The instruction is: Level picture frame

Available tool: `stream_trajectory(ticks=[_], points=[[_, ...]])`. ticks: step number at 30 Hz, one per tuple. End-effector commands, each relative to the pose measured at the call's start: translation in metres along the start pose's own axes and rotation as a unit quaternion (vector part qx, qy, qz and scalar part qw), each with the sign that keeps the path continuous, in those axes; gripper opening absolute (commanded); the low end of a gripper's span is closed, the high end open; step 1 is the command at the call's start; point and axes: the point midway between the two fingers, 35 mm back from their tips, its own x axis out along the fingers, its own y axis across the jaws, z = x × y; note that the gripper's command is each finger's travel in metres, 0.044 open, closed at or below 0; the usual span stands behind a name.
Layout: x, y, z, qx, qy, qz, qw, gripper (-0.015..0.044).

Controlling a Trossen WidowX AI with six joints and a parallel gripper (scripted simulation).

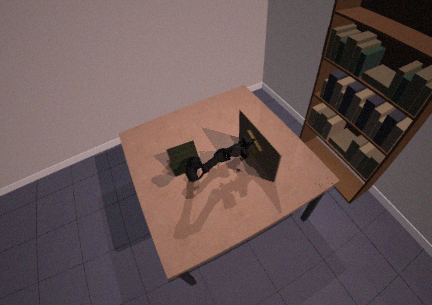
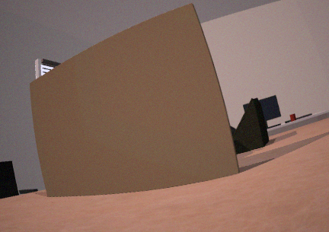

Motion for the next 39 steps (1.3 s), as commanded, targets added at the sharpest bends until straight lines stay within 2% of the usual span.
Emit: stream_trajectory(ticks=[1, 39], points=[[-0.0002, 0.0026, -0.0028, -0.001, 0.001, 0.004, 1.0, 0.0], [-0.0001, -0.0027, -0.0043, -0.001, 0.001, 0.004, 1.0, 0.0]])
